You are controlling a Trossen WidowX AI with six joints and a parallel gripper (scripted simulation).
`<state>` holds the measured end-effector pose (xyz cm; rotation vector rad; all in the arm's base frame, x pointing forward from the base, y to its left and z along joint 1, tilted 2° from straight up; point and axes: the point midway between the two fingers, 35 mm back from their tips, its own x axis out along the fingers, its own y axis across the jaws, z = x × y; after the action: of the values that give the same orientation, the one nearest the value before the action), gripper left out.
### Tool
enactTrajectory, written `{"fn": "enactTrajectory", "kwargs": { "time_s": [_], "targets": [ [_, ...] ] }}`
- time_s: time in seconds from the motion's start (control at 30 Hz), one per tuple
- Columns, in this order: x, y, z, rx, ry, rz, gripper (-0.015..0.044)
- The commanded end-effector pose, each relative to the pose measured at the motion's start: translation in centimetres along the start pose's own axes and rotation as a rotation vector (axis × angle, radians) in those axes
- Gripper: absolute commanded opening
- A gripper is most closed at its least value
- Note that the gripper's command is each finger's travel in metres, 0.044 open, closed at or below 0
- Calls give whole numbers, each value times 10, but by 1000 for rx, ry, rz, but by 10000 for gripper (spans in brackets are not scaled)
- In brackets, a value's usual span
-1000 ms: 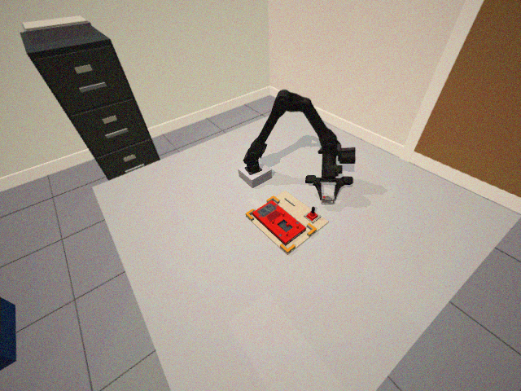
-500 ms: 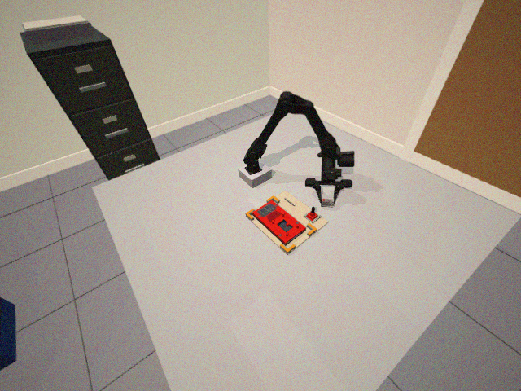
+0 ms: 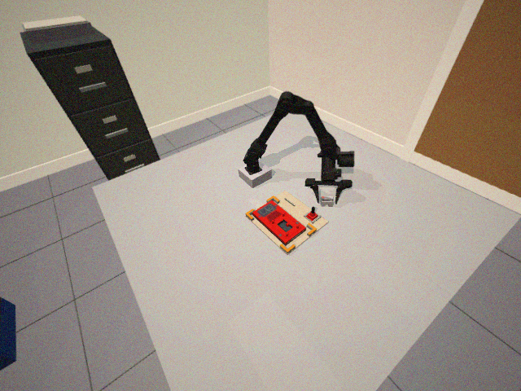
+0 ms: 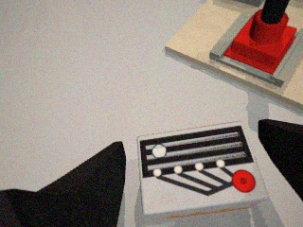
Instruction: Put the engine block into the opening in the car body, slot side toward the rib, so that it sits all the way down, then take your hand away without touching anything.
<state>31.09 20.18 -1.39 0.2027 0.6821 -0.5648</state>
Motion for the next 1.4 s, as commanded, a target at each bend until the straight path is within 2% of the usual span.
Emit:
{"fn": "enactTrajectory", "kwargs": {
  "time_s": [0.0,0.23,0.57,1.37],
  "targets": [
    [0,0,0,0,2,0,440],
    [-3,0,0,0,4,-3,440],
    [-44,1,4,1,12,-6,440],
    [-42,1,4,13,19,-5,440]
  ]
}}
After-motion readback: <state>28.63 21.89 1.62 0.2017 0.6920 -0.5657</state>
